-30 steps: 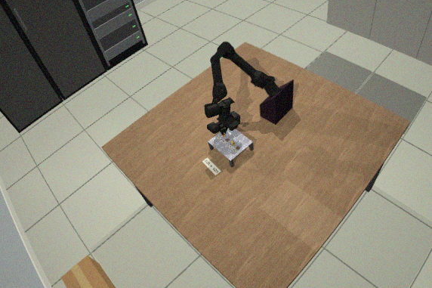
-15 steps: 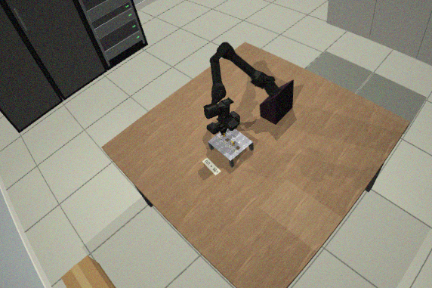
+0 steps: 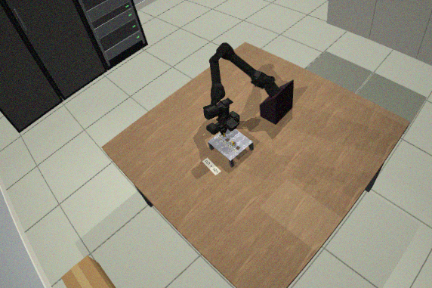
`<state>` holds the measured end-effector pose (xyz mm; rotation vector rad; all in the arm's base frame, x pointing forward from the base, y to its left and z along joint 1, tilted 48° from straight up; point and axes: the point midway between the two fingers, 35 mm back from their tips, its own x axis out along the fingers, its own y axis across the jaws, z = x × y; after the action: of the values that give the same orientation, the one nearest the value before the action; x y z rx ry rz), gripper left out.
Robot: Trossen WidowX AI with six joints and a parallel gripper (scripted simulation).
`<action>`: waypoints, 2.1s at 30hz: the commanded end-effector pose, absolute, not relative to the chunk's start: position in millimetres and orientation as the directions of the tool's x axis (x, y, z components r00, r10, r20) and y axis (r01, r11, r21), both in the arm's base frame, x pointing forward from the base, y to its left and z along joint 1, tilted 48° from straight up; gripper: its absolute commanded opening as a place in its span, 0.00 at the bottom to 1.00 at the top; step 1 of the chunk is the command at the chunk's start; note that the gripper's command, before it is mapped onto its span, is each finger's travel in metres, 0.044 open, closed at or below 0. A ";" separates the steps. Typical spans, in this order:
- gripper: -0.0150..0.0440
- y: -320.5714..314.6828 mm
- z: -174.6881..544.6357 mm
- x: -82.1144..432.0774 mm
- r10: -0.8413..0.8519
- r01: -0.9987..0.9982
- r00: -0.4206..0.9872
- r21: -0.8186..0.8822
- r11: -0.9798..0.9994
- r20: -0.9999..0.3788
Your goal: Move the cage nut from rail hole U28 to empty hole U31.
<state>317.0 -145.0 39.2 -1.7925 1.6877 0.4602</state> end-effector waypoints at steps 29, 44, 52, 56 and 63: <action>0.29 -146.3 39.7 319.4 -0.762 -0.983 0.074 -0.177 0.054 -0.644; 0.29 -146.6 39.6 320.3 -0.760 -0.984 0.052 -0.163 0.071 -0.648; 0.29 -146.8 39.6 320.9 -0.759 -0.985 0.038 -0.153 0.082 -0.650; 0.29 -146.9 39.7 321.2 -0.758 -0.985 0.031 -0.149 0.087 -0.651; 0.29 -146.9 39.9 321.5 -0.758 -0.985 0.020 -0.142 0.096 -0.652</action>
<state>321.0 -146.4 39.1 -1.7155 1.7801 0.5013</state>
